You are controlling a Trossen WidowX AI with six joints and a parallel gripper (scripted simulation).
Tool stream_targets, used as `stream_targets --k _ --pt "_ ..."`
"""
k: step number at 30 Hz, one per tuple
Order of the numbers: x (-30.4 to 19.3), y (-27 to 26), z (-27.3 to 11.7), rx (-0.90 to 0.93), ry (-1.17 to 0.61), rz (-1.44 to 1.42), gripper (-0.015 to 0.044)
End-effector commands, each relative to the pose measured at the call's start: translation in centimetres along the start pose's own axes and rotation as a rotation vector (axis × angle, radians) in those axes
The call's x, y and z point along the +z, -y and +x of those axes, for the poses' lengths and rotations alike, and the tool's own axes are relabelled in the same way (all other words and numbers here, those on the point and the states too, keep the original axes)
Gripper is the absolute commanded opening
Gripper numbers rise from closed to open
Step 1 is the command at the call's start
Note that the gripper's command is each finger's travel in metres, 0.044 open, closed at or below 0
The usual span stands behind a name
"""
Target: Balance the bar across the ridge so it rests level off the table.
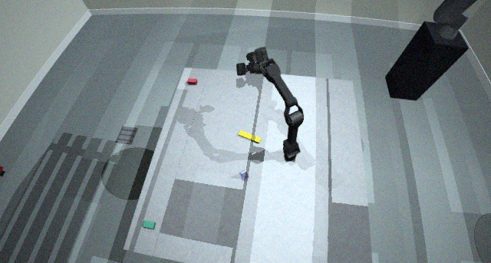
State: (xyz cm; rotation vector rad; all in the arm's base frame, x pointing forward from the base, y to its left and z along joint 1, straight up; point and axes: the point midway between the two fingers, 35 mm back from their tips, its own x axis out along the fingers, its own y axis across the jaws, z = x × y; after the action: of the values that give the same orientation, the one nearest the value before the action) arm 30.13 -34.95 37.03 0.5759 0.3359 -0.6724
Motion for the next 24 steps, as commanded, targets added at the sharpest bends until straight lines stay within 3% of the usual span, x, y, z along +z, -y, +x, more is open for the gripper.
stream_targets --k 1,24 --pt "-2.6 -0.9 0.5 -0.007 -0.07 -0.03 0.0315" --pt "-20.2 -3.7 1.2 -0.05 -0.565 -0.263 0.0315"
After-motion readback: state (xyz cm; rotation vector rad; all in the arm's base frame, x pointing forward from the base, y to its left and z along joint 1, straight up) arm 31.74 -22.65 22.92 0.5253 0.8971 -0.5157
